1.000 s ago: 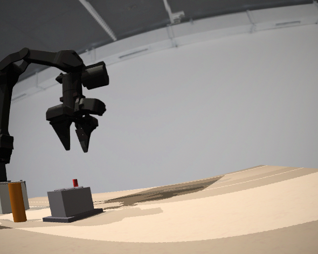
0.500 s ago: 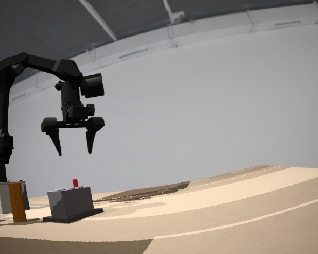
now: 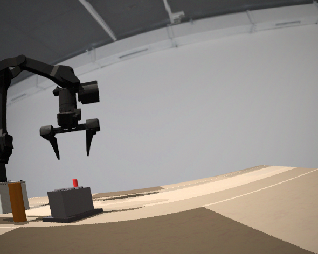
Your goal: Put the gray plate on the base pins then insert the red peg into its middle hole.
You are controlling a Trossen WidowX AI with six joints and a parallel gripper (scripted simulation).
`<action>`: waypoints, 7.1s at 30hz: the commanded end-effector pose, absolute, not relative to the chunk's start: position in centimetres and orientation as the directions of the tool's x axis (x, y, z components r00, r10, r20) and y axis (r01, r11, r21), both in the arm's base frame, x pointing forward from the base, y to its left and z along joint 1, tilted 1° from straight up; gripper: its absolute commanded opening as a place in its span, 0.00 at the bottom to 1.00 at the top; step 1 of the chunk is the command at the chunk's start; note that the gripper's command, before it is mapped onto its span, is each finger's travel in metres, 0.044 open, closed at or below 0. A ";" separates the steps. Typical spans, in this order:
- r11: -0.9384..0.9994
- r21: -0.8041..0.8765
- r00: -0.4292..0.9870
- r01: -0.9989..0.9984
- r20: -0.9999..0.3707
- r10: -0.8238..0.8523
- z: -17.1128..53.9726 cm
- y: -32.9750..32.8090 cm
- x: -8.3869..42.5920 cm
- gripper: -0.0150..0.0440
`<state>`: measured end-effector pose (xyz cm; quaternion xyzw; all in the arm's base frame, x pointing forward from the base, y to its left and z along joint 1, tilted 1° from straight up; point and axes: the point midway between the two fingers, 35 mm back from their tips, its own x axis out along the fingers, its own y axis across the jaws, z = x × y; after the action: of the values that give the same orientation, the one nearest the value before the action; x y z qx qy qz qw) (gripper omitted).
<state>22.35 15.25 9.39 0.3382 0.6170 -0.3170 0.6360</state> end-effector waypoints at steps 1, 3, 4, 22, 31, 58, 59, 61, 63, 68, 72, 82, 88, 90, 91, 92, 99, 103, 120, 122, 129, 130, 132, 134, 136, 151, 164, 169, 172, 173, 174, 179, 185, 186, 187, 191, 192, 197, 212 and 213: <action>0.560 0.032 0.033 0.828 -0.999 0.008 7.3 15.2 22.2 1.00; 0.560 0.032 0.033 0.828 -0.999 0.008 6.3 15.2 22.2 1.00; 0.560 0.032 0.033 0.828 -0.999 0.008 6.3 15.2 22.2 1.00; 0.561 0.035 0.034 0.827 -0.999 0.011 3.5 15.2 22.3 1.00; 0.561 0.036 0.035 0.827 -0.999 0.012 2.2 15.2 22.3 1.00; 0.560 0.031 0.033 0.828 -0.999 0.008 -0.8 15.1 22.2 0.69; 0.560 0.031 0.033 0.828 -0.999 0.008 -0.8 15.1 22.2 0.64; 0.560 0.031 0.033 0.828 -0.999 0.008 -0.8 15.1 22.2 0.56; 0.560 0.031 0.033 0.828 -0.999 0.008 -0.8 15.1 22.2 0.47; 0.560 0.031 0.033 0.828 -0.999 0.008 -0.8 15.1 22.2 0.31; 0.560 0.031 0.033 0.828 -0.999 0.008 -0.8 15.1 22.2 0.26; 0.560 0.032 0.033 0.828 -0.999 0.008 0.5 15.2 22.4 0.25; 0.560 0.032 0.033 0.828 -0.999 0.008 2.3 15.3 22.5 0.25; 0.560 0.032 0.033 0.828 -0.999 0.008 2.9 15.4 22.6 0.25; 0.560 0.032 0.033 0.828 -0.999 0.008 3.2 15.4 22.6 0.25; 0.560 0.032 0.033 0.828 -0.999 0.008 3.6 15.4 22.6 0.25; 0.560 0.033 0.034 0.828 -0.999 0.009 5.8 15.5 22.6 0.25; 0.560 0.033 0.034 0.828 -0.999 0.009 7.0 15.5 22.6 0.25; 0.561 0.029 0.031 0.828 -0.999 0.006 6.6 13.3 25.7 0.25; 0.560 0.029 0.032 0.828 -0.999 0.006 6.7 12.9 26.2 0.25; 0.559 0.031 0.033 0.829 -0.999 0.005 6.8 11.6 27.6 0.25; 0.559 0.031 0.034 0.829 -0.999 0.005 6.8 11.4 27.8 0.25; 0.559 0.031 0.034 0.829 -0.999 0.004 6.9 11.0 28.2 0.25; 0.559 0.031 0.035 0.829 -0.999 0.004 6.9 10.6 28.6 0.25; 0.559 0.032 0.036 0.828 -0.999 0.004 6.9 10.1 29.0 0.25; 0.560 0.033 0.040 0.828 -0.999 0.000 7.2 6.5 31.7 0.25; 0.560 0.034 0.043 0.828 -0.999 -0.004 7.3 3.0 33.7 0.25; 0.560 0.034 0.045 0.828 -0.999 -0.006 7.3 1.5 34.3 0.25; 0.560 0.033 0.045 0.828 -0.999 -0.007 7.3 0.6 34.7 0.25; 0.560 0.033 0.046 0.828 -0.999 -0.008 7.3 0.3 34.8 0.25; 0.560 0.033 0.046 0.828 -0.999 -0.008 7.3 0.0 34.9 0.25; 0.561 0.033 0.047 0.827 -0.999 -0.010 7.3 -1.6 35.4 0.25; 0.561 0.033 0.047 0.827 -0.999 -0.011 7.3 -2.0 35.5 0.25; 0.561 0.033 0.047 0.827 -0.999 -0.011 7.3 -2.0 35.5 0.25; 0.561 0.033 0.047 0.827 -0.999 -0.011 7.3 -2.0 35.5 0.25; 0.561 0.033 0.047 0.827 -0.999 -0.011 7.3 -2.0 35.5 0.25; 0.561 0.033 0.047 0.827 -0.999 -0.011 7.3 -2.0 35.5 0.25; 0.561 0.033 0.047 0.827 -0.999 -0.011 7.3 -2.0 35.5 0.25; 0.558 0.033 0.049 0.829 -0.999 -0.013 7.3 -2.0 35.5 0.25; 0.558 0.033 0.049 0.829 -0.999 -0.013 7.3 -2.0 35.5 0.25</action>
<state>35.54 -2.04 7.32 0.3363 0.6065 -0.3282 0.6414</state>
